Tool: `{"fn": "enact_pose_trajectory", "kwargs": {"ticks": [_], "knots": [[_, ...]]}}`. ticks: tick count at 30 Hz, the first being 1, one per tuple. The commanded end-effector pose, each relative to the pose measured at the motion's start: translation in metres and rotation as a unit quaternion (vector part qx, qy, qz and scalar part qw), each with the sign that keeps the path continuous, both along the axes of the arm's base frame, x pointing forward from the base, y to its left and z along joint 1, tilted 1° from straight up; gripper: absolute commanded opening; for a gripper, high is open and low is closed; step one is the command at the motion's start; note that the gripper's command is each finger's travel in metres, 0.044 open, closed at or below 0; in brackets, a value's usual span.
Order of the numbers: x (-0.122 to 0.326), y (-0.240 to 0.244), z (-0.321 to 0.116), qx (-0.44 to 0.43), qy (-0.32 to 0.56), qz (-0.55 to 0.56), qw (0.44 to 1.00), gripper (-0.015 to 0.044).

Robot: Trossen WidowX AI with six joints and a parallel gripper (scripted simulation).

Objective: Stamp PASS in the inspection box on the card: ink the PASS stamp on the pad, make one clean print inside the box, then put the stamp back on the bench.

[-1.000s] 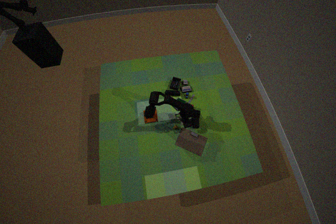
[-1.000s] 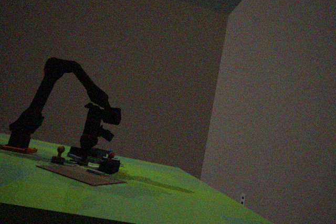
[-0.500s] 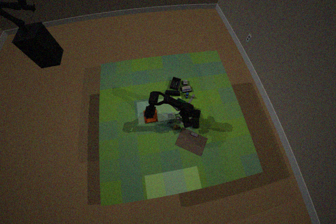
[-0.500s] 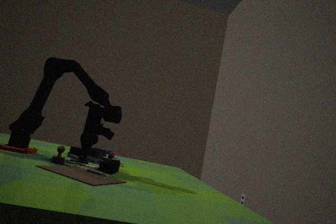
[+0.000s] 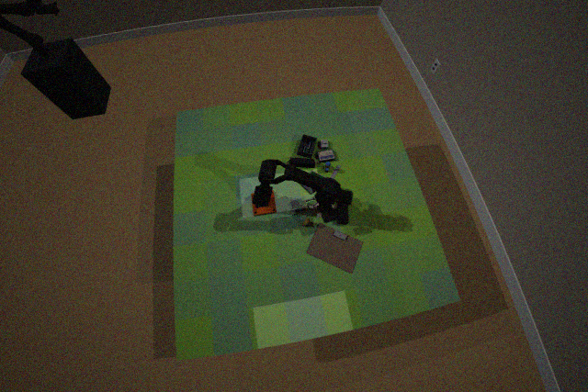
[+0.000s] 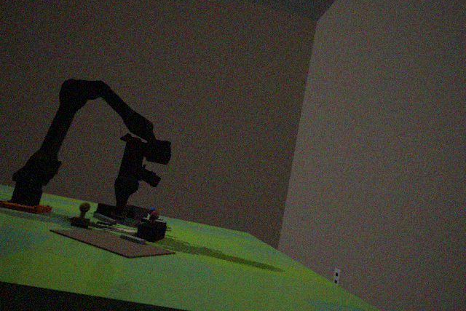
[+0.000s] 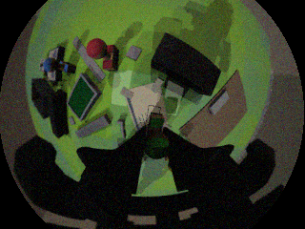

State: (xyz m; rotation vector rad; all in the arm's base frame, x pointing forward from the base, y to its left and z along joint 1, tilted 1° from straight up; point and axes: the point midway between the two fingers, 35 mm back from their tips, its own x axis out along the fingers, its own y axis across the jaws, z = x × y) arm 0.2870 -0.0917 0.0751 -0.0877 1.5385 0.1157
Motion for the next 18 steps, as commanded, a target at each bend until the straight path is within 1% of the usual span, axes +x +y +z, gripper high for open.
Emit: {"fn": "enact_pose_trajectory", "kwargs": {"ticks": [1,18], "knots": [[0.001,0.001,0.009,0.002,-0.003,0.002,1.0,0.0],[-0.001,0.001,0.037,0.002,-0.003,0.002,1.0,0.0]]}}
